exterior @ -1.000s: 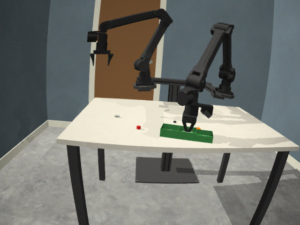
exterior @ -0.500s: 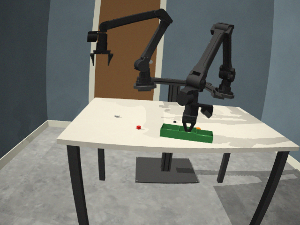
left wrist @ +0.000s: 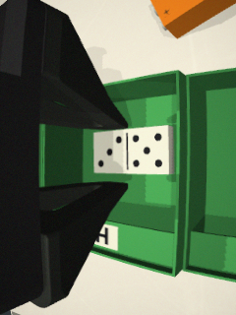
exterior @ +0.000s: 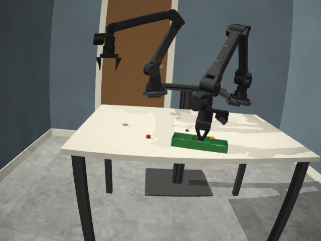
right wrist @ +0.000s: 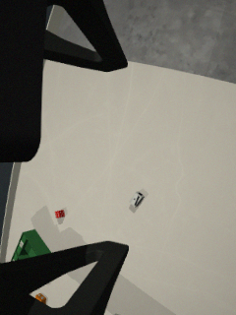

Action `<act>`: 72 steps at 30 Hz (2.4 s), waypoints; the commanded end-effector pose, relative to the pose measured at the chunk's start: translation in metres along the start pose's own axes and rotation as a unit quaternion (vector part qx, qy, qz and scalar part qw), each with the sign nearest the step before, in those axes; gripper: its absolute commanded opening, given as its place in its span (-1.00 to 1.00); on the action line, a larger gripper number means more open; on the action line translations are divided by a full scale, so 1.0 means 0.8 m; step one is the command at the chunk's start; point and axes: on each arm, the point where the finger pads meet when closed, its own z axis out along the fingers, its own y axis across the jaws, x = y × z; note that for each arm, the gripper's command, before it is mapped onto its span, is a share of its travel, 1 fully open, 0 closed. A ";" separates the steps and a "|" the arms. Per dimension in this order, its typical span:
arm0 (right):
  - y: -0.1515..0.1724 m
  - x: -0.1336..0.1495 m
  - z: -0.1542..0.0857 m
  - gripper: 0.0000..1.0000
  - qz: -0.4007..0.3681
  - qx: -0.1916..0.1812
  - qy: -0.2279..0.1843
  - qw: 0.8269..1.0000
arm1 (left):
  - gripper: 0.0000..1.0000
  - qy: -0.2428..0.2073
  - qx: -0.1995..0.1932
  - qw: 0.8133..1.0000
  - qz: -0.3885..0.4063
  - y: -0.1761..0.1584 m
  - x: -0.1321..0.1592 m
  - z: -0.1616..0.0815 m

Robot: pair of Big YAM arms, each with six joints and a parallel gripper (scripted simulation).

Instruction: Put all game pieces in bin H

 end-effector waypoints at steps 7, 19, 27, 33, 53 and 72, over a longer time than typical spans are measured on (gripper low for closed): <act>-0.006 -0.003 -0.006 1.00 0.009 -0.001 0.000 1.000 | -0.38 0.008 0.021 1.000 -0.002 -0.020 0.010 -0.042; -0.006 -0.003 -0.006 1.00 0.009 -0.001 0.000 1.000 | -0.38 0.010 0.025 1.000 -0.002 -0.022 0.016 -0.076; -0.006 -0.003 -0.006 1.00 0.009 -0.001 0.000 1.000 | -0.38 0.001 0.007 1.000 -0.002 -0.011 0.011 -0.047; -0.006 -0.003 -0.006 1.00 0.009 -0.001 0.000 1.000 | -0.38 0.006 0.014 1.000 -0.001 -0.015 0.006 -0.059; -0.006 -0.003 -0.006 1.00 0.009 -0.001 0.000 1.000 | -0.38 0.001 0.005 1.000 0.001 -0.003 0.014 -0.043; -0.006 -0.003 -0.006 1.00 0.009 -0.001 0.000 1.000 | -0.40 0.002 0.008 0.959 0.284 -0.006 0.179 -0.064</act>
